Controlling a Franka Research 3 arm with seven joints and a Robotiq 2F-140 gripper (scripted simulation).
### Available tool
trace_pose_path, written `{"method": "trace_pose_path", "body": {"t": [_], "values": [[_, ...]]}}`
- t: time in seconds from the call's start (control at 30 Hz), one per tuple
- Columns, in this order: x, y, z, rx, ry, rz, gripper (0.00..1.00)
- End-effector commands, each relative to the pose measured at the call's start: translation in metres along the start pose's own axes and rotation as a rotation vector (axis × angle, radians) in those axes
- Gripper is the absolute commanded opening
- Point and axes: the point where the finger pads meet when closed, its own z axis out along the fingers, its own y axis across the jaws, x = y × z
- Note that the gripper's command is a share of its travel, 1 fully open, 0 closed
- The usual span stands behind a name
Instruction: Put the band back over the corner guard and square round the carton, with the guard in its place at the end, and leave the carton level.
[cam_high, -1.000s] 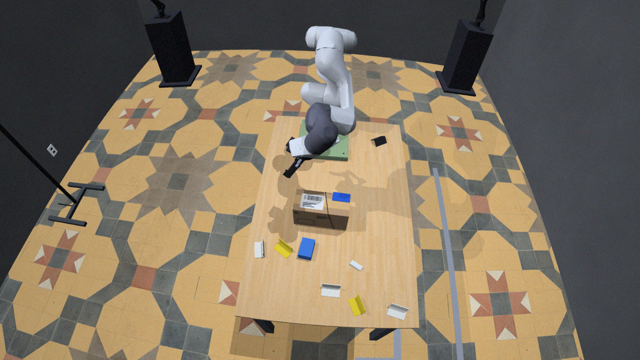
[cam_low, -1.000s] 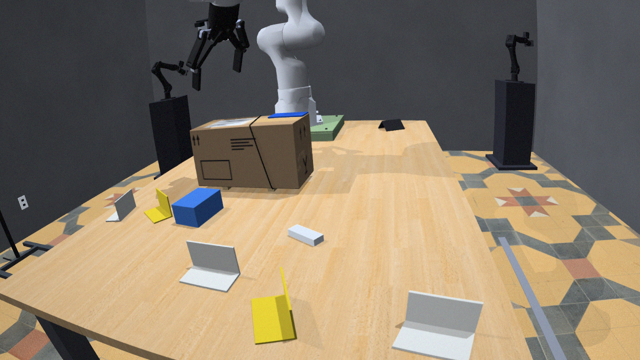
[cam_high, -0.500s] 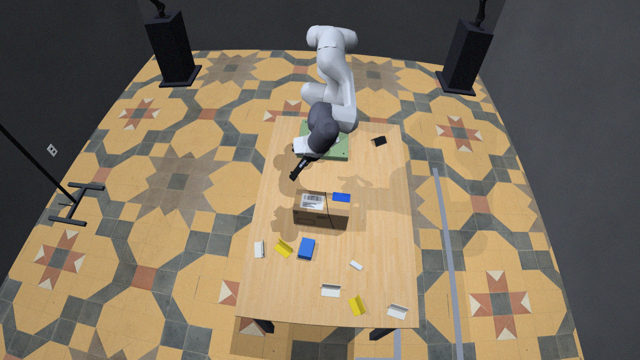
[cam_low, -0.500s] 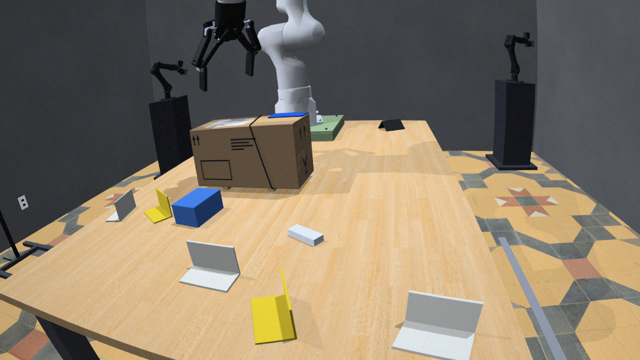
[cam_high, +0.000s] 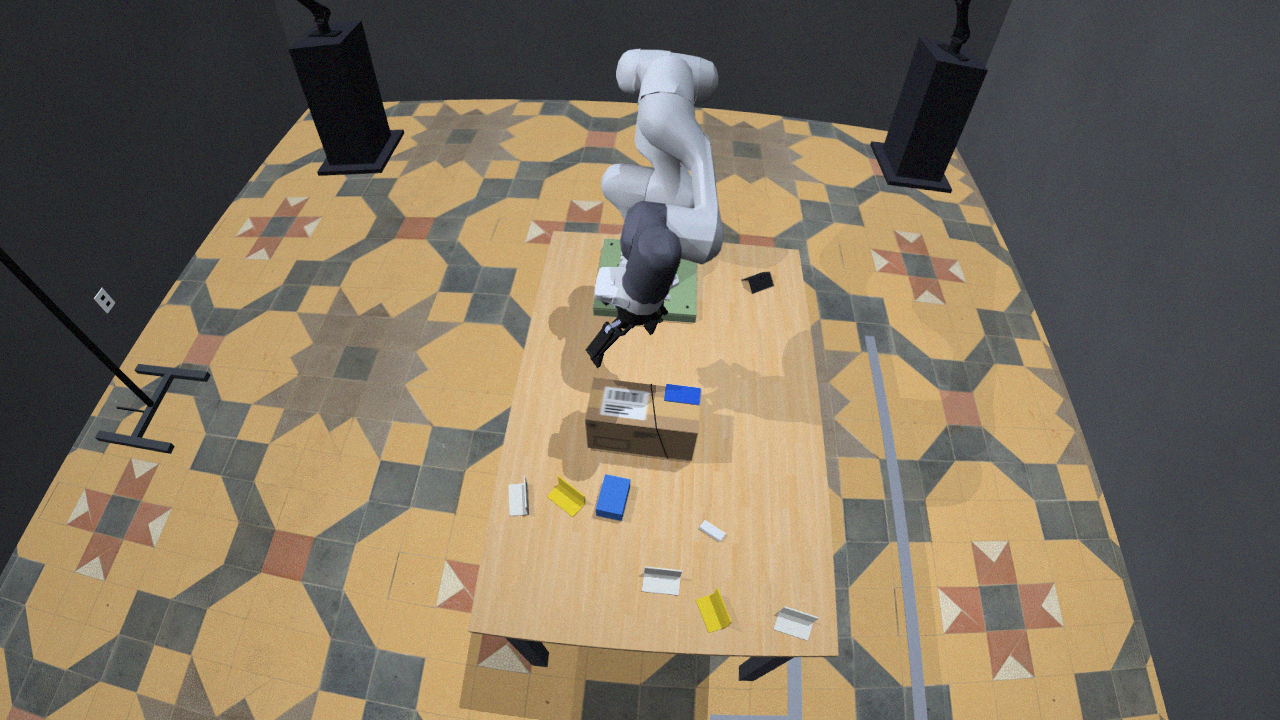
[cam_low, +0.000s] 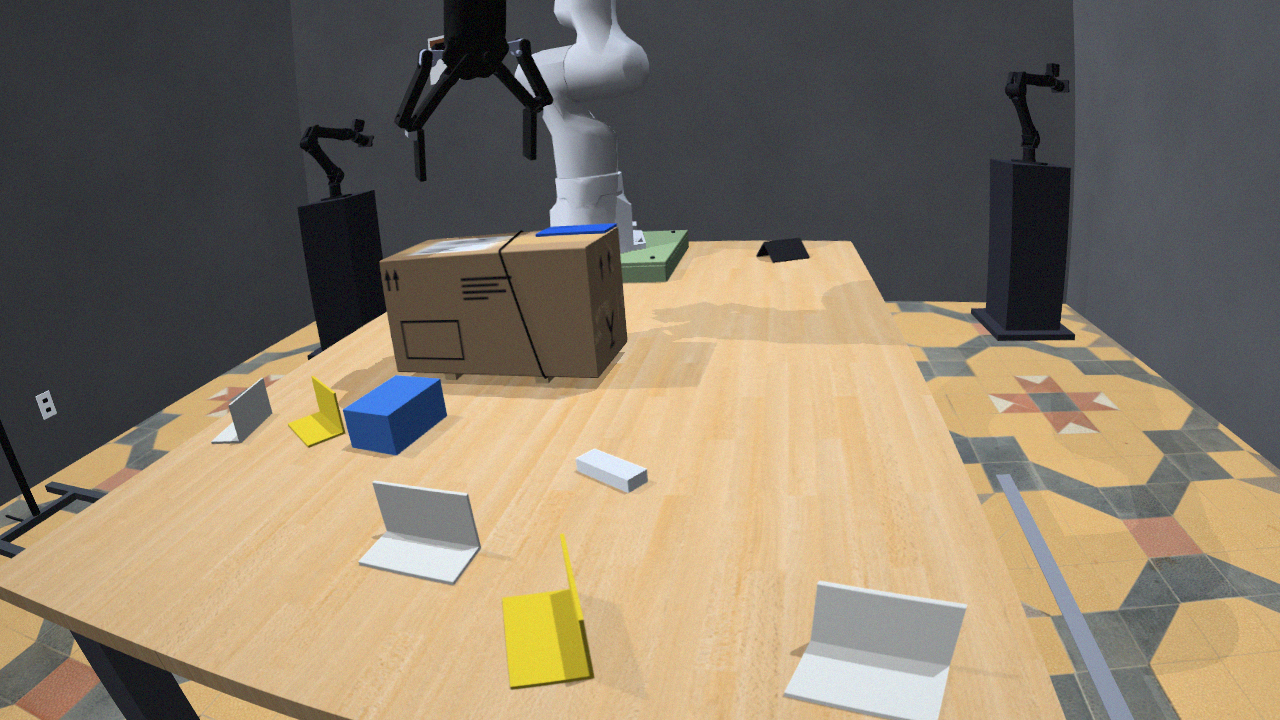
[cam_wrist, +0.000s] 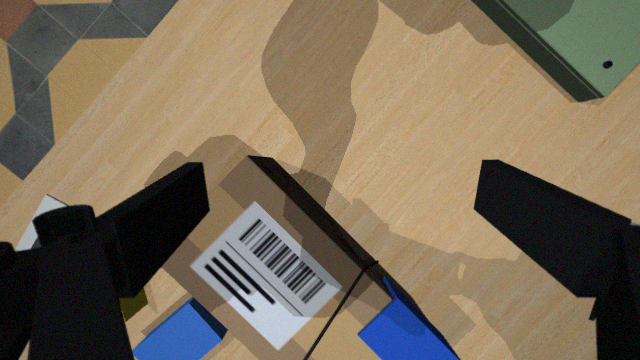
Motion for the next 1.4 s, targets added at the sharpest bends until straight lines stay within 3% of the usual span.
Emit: {"method": "trace_pose_path", "body": {"t": [0.0,0.67,1.37], "values": [[-0.017,0.002,-0.003,0.014,-0.051,0.225,1.0],[-0.06,0.014,-0.015,-0.039,-0.195,0.593,1.0],[-0.079,0.019,-0.022,-0.079,-0.256,0.768,1.0]]}}
